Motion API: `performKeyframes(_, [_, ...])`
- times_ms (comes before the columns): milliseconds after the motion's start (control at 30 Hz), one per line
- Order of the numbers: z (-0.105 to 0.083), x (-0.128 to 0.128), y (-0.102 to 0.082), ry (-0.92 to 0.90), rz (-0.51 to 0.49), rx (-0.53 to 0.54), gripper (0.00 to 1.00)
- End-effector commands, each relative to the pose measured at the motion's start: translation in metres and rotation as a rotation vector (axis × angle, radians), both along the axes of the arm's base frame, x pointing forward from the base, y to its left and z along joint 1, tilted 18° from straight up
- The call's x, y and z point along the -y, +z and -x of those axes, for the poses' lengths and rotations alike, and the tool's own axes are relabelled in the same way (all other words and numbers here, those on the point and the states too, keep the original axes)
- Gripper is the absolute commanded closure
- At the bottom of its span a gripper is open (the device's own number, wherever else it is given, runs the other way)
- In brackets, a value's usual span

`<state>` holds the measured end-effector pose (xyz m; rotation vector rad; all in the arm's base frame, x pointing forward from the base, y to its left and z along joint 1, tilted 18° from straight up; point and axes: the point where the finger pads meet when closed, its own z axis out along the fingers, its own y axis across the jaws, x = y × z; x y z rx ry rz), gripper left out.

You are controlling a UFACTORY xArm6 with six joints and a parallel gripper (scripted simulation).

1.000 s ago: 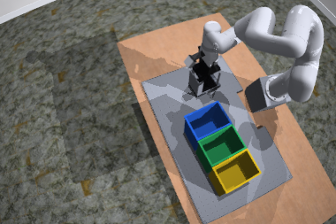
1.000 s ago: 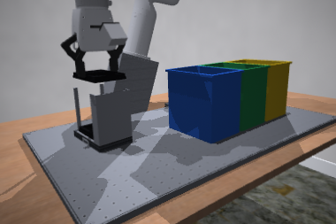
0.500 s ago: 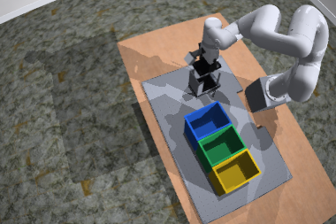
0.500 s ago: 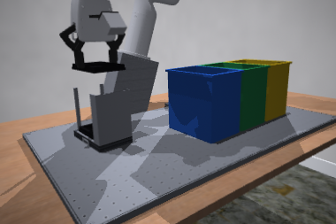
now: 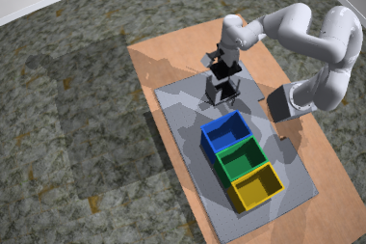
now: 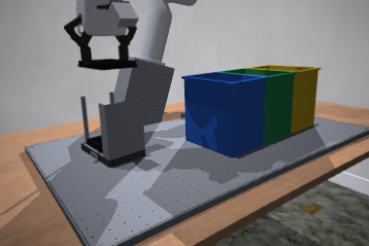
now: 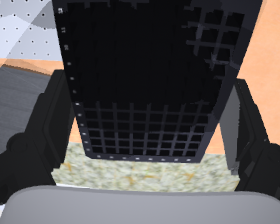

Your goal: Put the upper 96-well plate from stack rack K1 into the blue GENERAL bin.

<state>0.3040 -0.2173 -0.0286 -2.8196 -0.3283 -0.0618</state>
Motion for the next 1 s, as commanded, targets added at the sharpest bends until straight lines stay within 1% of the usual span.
performKeyframes(0, [-0.001, 0.003, 0.007, 0.0, 0.003, 0.003, 1.0])
performKeyframes(333, [-0.001, 0.008, 0.022, 0.0, 0.003, 0.003, 1.0])
performKeyframes(833, [-0.001, 0.008, 0.022, 0.0, 0.003, 0.003, 1.0])
performKeyframes(967, [-0.005, -0.005, 0.025, -0.021, 0.002, -0.004, 1.0])
